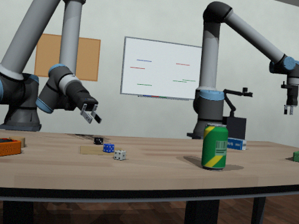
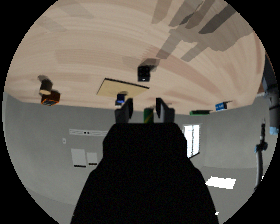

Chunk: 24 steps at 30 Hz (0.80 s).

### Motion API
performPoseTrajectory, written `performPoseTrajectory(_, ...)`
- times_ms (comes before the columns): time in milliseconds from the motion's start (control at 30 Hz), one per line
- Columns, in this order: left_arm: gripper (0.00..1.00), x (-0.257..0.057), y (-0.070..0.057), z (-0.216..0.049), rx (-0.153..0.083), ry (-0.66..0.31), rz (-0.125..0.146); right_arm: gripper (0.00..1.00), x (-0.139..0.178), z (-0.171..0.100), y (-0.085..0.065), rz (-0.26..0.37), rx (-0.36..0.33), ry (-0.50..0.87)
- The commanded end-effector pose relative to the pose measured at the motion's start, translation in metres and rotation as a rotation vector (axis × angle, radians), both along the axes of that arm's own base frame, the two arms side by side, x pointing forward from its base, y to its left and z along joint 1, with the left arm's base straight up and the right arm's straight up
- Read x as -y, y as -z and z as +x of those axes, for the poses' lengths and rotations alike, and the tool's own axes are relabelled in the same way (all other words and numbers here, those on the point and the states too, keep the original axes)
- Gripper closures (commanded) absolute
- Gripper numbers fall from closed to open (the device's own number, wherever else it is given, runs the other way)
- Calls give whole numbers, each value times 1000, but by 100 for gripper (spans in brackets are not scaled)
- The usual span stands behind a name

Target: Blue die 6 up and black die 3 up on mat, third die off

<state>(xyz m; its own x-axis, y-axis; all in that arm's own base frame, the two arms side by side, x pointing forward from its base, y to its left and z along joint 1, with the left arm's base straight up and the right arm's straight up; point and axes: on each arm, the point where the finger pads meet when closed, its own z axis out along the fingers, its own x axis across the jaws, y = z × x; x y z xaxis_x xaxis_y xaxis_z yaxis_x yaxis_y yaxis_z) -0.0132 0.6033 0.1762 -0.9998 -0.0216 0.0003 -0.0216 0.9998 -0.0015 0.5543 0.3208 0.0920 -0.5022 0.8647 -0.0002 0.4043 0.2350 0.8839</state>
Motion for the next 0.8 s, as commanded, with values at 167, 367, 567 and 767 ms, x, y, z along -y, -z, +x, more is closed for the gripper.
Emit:
performPoseTrajectory(167,0,-1,-1,0,0,0,2,21,0,0,-12,-1,-2,0)
performPoseTrajectory(367,0,-1,-1,0,0,0,2,21,-1,0,-12,-3,-6,0)
performPoseTrajectory(567,0,-1,-1,0,0,0,2,21,-1,1,-12,-12,-20,0)
performPoseTrajectory(767,0,-1,-1,0,0,0,2,21,-3,3,-13,-29,-48,0)
